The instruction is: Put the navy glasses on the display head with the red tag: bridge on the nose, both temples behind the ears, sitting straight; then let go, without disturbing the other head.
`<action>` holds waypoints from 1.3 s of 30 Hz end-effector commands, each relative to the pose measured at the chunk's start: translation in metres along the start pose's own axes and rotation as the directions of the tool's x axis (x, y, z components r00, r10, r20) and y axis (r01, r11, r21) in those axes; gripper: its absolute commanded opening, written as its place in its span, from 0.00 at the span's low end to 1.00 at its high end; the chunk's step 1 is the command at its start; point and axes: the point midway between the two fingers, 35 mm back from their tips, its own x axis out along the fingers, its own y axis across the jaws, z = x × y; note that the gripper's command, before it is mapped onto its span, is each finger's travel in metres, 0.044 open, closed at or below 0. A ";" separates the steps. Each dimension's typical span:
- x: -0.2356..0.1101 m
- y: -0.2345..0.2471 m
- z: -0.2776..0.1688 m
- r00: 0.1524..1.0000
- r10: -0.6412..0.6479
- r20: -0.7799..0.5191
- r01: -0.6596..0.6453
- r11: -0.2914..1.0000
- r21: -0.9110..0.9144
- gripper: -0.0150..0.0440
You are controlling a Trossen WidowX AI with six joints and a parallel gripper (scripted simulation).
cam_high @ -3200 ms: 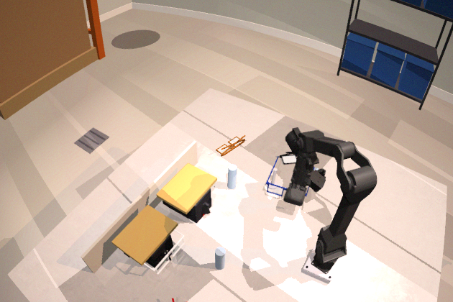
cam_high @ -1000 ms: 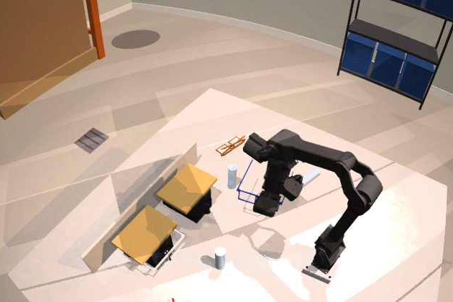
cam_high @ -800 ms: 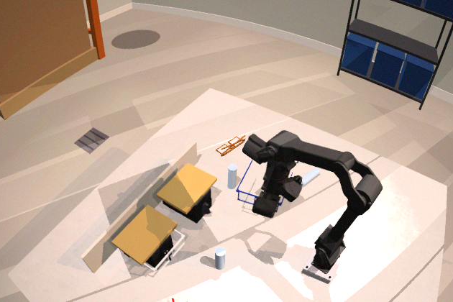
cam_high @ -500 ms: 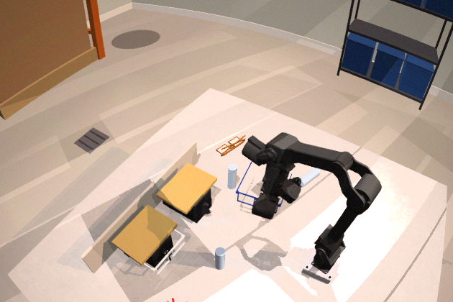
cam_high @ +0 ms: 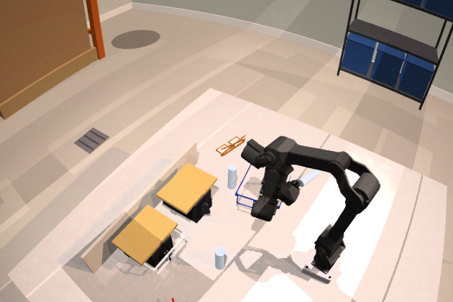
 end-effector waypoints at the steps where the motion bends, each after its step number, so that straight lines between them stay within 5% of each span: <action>1: 0.006 -0.001 0.001 1.000 -0.007 0.003 0.007 1.000 0.003 0.25; 39: 0.038 -0.001 0.000 1.000 -0.007 0.003 0.007 1.000 0.003 0.25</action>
